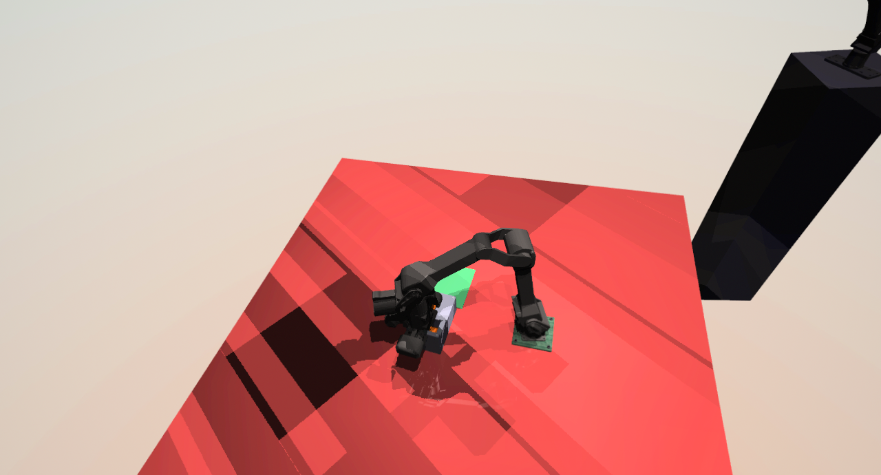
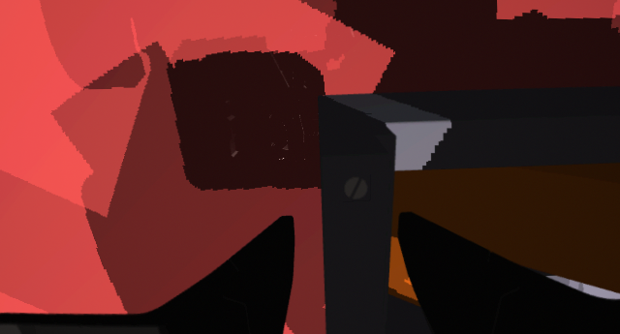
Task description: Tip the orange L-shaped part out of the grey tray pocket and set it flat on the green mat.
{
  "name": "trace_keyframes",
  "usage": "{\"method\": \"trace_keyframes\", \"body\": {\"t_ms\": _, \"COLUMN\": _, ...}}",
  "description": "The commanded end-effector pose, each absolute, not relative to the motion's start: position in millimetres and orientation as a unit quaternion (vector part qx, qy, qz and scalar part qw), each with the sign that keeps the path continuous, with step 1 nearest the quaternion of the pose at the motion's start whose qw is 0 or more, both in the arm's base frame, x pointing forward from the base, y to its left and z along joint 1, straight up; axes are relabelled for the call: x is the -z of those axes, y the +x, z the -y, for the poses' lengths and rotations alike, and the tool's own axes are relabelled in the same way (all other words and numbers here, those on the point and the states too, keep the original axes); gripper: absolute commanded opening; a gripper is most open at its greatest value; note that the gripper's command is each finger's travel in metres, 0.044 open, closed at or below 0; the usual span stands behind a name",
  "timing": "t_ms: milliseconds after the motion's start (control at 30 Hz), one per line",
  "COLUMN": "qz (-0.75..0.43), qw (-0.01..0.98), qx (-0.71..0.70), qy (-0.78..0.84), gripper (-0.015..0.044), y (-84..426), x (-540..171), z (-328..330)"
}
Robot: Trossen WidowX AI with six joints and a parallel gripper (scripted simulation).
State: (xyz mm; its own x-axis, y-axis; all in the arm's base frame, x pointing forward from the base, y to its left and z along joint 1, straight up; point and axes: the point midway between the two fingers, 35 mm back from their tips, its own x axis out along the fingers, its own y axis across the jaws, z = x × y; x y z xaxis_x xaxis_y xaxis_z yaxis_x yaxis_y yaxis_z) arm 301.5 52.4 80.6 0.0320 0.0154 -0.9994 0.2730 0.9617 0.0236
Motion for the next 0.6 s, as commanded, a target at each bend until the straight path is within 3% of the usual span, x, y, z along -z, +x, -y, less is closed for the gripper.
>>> {"method": "trace_keyframes", "body": {"t_ms": 0, "qz": -0.691, "qw": 0.710, "qx": 0.091, "qy": 0.101, "gripper": 0.0180, "y": 300.5, "x": -73.3, "z": -51.4}}
{"method": "trace_keyframes", "body": {"t_ms": 567, "qz": -0.689, "qw": 0.711, "qx": 0.090, "qy": 0.104, "gripper": 0.0180, "y": 301.5, "x": -72.4, "z": -52.8}}
